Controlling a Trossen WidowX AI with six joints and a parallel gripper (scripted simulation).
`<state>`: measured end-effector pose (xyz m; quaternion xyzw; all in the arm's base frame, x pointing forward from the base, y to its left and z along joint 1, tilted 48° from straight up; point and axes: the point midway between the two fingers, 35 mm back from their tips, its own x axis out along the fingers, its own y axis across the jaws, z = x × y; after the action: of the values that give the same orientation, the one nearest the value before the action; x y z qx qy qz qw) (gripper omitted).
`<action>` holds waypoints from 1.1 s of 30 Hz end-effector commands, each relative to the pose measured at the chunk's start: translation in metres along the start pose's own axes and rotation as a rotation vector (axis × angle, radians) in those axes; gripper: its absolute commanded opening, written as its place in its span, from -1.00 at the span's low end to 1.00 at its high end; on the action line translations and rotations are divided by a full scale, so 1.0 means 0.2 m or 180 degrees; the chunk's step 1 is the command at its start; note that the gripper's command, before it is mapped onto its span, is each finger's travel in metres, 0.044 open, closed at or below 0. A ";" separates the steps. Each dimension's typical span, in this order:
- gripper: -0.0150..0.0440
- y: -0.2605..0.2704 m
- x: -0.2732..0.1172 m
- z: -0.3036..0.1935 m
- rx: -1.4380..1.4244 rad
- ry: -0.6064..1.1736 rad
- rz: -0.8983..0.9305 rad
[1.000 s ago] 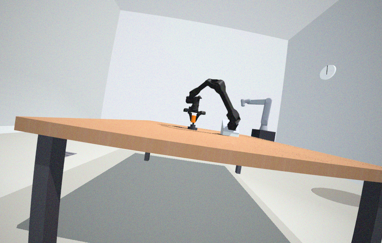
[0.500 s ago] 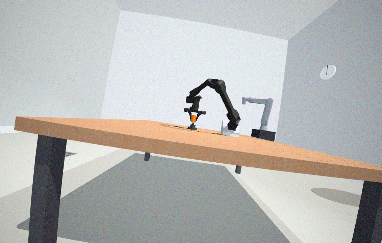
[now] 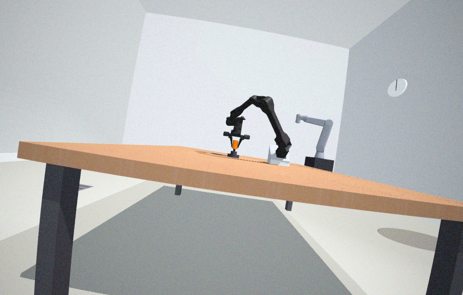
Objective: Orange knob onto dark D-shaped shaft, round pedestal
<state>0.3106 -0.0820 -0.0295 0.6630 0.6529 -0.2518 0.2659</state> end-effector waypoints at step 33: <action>-0.49 0.03 -0.02 0.01 0.0669 -0.0001 0.0012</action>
<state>0.3167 -0.0829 -0.0299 0.6866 0.6233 -0.3189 0.1959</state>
